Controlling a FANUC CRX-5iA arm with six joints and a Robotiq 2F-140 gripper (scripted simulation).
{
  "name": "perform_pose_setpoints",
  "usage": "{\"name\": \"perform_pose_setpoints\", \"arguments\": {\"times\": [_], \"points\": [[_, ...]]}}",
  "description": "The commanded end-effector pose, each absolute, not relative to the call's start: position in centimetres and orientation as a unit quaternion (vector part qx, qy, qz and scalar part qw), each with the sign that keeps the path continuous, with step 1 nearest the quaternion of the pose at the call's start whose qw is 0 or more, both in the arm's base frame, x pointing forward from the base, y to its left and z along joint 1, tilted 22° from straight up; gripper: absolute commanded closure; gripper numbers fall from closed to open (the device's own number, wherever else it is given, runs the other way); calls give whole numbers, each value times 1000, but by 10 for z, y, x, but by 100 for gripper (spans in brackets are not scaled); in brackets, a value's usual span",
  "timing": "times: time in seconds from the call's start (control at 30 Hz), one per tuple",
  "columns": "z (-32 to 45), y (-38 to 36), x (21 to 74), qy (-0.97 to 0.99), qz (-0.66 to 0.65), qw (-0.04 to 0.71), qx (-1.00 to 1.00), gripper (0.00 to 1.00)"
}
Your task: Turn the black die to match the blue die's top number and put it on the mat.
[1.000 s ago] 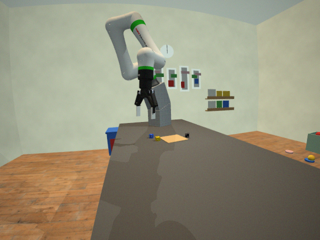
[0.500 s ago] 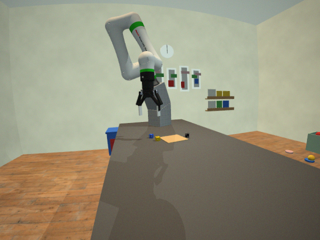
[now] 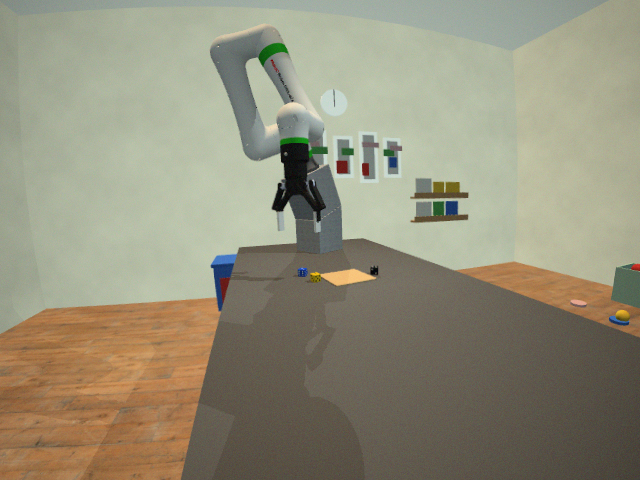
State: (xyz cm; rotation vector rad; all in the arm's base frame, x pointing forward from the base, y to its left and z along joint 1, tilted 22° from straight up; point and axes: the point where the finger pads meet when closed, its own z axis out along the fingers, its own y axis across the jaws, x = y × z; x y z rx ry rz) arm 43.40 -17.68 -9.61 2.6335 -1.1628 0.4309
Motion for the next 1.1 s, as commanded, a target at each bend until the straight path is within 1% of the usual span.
{"name": "perform_pose_setpoints", "arguments": {"times": [0.0, 0.23, 0.73, 1.07], "points": [[-97, -177, 434, -397, 148, 116, 898, 0], [-109, -182, 437, -397, 150, 117, 898, 0], [-168, -206, 449, -397, 150, 117, 898, 0], [-179, -210, 451, -397, 150, 117, 898, 0]]}}
